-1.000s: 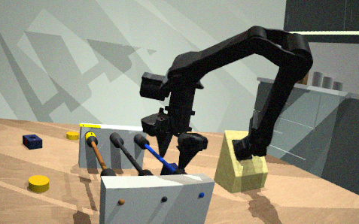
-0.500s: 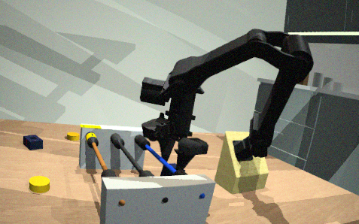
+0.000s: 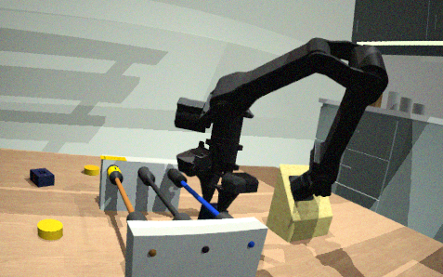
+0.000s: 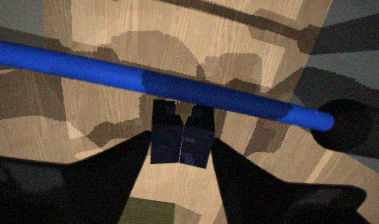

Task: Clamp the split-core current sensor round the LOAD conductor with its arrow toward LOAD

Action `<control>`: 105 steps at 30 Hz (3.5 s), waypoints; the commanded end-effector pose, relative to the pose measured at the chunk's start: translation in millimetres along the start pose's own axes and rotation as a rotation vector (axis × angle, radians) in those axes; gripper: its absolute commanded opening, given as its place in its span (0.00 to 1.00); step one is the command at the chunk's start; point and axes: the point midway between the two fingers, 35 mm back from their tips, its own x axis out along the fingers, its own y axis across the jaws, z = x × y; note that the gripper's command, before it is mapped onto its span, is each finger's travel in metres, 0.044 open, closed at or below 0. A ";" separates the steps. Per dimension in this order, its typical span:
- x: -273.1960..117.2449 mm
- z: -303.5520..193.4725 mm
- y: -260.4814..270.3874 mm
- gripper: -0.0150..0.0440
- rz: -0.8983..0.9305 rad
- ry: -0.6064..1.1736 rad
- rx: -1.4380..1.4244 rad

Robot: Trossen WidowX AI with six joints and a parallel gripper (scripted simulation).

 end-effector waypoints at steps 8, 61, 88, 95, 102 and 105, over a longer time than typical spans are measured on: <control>-39.2 5.9 -4.9 0.25 -0.010 -0.001 0.001; -121.2 89.6 -18.8 0.25 0.022 -0.165 0.936; -114.2 161.0 -14.4 0.25 0.197 -0.221 1.632; -110.3 164.0 -14.4 0.25 0.202 -0.221 1.649; -99.6 167.5 -15.1 0.25 0.202 -0.222 1.649; -94.9 168.9 -15.3 0.25 0.202 -0.222 1.649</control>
